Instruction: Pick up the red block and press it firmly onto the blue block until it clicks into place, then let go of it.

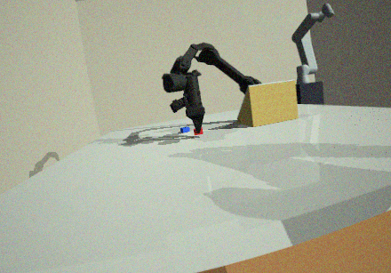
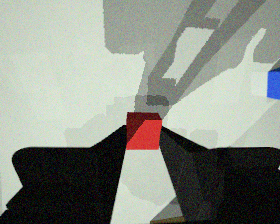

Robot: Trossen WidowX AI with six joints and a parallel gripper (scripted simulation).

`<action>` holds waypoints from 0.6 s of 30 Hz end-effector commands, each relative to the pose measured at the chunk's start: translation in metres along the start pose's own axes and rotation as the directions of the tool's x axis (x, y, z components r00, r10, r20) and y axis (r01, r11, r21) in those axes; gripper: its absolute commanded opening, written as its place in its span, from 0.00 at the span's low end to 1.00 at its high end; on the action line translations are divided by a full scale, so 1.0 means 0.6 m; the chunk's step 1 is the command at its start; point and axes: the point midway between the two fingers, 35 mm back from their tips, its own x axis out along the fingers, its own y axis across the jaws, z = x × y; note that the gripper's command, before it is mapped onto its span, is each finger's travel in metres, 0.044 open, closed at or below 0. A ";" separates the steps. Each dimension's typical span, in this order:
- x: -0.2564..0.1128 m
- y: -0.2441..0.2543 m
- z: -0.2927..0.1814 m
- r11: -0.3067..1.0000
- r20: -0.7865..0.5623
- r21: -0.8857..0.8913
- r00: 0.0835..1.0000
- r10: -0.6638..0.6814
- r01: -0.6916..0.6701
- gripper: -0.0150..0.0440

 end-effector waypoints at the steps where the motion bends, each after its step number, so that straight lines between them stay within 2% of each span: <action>1: -0.033 0.002 0.007 1.000 0.010 0.007 1.000 0.012 -0.012 0.25; 18: -0.166 -0.010 0.007 1.000 0.009 0.006 1.000 0.013 -0.013 0.25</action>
